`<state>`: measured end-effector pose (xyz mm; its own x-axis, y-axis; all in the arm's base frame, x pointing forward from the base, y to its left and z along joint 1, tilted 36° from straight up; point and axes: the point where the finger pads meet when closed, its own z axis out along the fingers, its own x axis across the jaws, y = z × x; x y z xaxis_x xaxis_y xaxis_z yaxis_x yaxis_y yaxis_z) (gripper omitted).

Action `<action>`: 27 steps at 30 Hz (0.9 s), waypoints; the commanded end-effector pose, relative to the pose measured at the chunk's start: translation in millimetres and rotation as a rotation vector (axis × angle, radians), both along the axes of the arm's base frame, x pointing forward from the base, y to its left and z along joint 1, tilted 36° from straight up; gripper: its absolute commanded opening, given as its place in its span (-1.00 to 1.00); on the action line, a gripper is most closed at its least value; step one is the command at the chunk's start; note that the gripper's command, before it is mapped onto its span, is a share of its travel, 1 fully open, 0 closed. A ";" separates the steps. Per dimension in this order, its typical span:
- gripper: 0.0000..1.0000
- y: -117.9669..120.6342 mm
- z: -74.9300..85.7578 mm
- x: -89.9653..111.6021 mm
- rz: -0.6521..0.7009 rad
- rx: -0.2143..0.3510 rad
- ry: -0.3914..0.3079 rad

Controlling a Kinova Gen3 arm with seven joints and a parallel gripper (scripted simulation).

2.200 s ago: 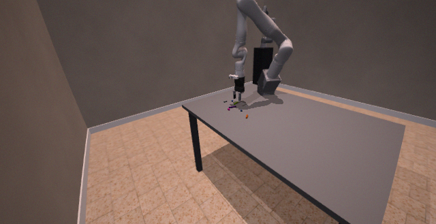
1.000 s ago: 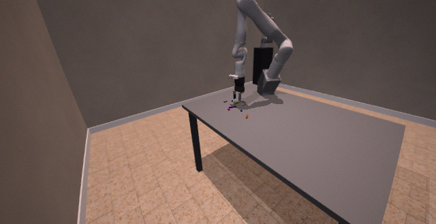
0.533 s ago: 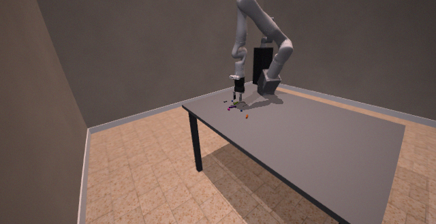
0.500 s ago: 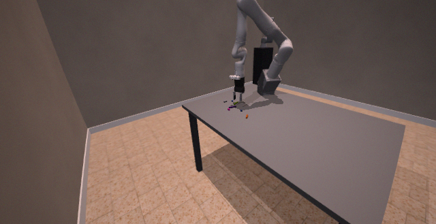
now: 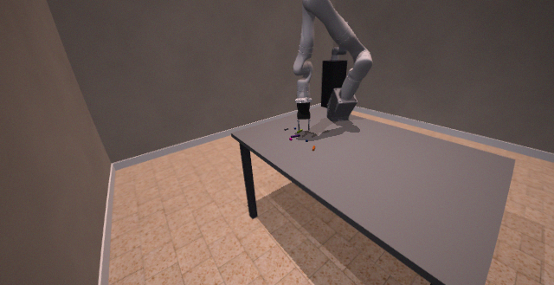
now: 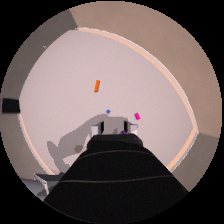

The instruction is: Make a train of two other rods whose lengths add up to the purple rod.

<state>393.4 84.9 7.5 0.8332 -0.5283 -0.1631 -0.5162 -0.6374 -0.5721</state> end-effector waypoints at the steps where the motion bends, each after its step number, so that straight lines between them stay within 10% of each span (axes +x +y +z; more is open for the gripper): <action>1: 1.00 4.6 6.9 5.6 0.084 -0.025 -0.075; 16: 1.00 24.4 23.8 11.4 0.514 -0.141 -0.378; 27: 1.00 27.9 27.0 12.7 0.603 -0.166 -0.441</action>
<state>405.2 113.4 33.8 0.9559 0.0482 0.2897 0.1991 -0.8315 -0.5186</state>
